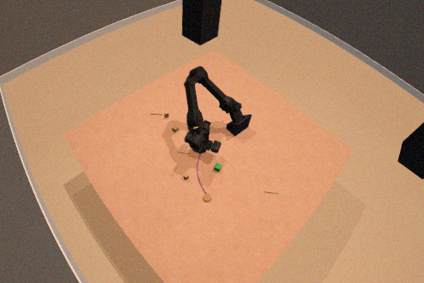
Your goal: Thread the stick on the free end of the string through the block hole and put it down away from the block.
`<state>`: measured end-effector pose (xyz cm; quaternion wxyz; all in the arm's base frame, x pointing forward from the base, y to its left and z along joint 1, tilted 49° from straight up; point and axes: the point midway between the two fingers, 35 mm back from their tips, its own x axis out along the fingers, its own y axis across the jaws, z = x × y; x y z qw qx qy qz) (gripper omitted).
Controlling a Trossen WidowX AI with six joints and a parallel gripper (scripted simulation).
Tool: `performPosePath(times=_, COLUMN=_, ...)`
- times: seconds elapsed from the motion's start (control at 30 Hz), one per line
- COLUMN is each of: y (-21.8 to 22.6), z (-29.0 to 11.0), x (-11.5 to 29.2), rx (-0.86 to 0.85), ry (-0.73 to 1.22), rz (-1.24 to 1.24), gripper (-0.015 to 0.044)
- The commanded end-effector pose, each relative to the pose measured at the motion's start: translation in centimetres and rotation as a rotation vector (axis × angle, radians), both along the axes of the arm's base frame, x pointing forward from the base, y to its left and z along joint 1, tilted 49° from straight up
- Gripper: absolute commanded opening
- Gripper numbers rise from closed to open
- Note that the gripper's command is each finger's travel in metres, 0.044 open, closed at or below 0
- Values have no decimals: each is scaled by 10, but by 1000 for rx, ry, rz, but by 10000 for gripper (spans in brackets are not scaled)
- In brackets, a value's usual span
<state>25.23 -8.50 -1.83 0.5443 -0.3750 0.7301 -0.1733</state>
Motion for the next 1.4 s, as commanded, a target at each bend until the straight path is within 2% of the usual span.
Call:
performPosePath(times=0.0, y=-2, z=-1, x=-2, rx=-3, ry=6, rz=4, gripper=123)
performPosePath(times=0.03, y=-2, z=-1, x=-2, rx=-3, ry=6, rz=4, gripper=123)
performPosePath(times=0.2, y=-1, z=0, x=0, rx=0, ry=0, rz=0, gripper=0)
performPosePath(times=1.37, y=25, z=21, x=6, rx=4, ry=0, rz=1, gripper=0)
